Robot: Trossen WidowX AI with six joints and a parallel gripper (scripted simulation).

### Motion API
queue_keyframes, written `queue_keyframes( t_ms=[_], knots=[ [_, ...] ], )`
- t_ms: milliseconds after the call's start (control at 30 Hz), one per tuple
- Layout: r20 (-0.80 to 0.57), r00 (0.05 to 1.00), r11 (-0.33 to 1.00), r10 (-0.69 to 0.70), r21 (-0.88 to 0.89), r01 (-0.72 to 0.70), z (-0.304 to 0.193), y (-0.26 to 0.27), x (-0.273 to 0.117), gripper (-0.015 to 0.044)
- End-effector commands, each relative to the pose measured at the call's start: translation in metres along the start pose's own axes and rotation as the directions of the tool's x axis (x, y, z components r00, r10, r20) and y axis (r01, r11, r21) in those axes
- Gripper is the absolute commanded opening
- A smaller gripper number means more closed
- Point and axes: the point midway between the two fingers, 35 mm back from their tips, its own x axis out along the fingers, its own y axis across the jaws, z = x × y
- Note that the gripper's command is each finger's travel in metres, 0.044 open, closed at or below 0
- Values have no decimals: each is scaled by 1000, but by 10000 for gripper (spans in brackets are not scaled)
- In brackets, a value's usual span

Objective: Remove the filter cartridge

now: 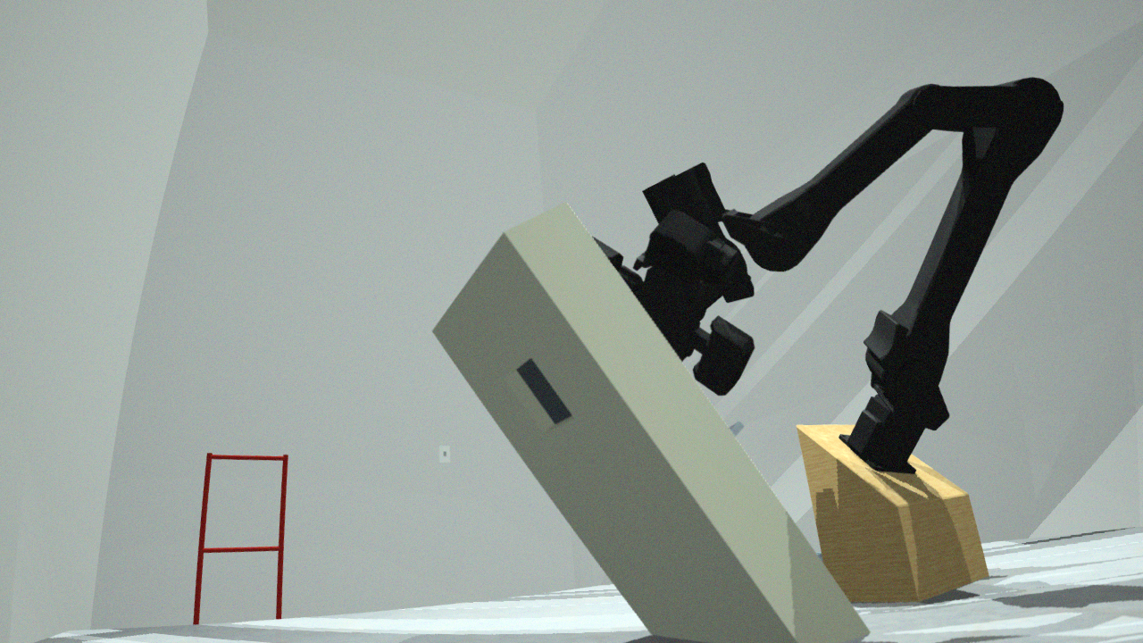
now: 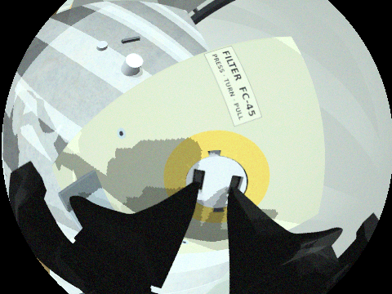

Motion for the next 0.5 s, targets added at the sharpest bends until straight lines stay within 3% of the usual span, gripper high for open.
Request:
queue_keyframes(
  t_ms=[0, 467],
  knots=[
    [-3, 1000, 1000, -3, 5, 3, 0, -1, 0, 107],
    [-3, 1000, 1000, -3, 5, 3, 3, -4, 0, 107]
  ],
)
